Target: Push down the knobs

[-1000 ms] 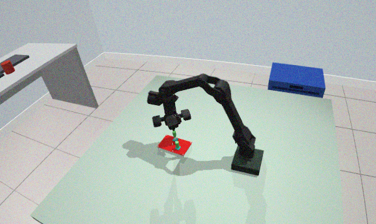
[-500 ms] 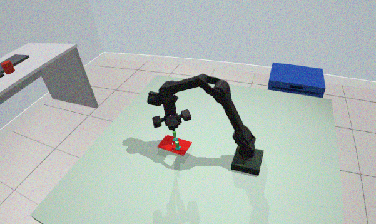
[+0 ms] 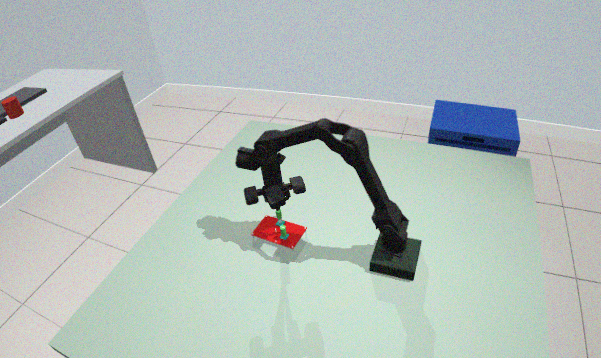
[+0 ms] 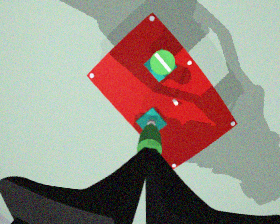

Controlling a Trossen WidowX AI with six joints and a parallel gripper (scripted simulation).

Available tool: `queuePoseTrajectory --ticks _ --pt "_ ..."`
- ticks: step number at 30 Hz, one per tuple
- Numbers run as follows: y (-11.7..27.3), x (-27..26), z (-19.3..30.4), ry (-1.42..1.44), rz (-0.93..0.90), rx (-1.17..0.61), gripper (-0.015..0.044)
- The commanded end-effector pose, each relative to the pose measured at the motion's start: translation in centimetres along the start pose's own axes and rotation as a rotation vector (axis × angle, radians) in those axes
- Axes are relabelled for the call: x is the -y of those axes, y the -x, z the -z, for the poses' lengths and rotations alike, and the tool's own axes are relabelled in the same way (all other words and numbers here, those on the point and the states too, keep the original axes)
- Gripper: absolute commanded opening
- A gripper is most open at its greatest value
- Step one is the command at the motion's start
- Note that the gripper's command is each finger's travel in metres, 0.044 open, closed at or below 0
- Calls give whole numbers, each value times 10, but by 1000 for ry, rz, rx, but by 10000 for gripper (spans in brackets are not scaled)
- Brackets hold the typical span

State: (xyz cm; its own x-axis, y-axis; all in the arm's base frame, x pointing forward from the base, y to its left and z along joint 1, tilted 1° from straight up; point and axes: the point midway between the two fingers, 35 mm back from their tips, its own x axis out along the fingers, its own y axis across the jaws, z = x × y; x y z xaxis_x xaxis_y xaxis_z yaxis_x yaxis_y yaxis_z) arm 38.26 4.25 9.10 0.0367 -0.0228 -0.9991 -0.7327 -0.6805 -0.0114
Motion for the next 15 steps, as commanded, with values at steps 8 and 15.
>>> queuePoseTrajectory --ticks 8,15 --pt "-5 0 0 5 -3 5 0" --pt "-5 0 0 5 -3 5 0"
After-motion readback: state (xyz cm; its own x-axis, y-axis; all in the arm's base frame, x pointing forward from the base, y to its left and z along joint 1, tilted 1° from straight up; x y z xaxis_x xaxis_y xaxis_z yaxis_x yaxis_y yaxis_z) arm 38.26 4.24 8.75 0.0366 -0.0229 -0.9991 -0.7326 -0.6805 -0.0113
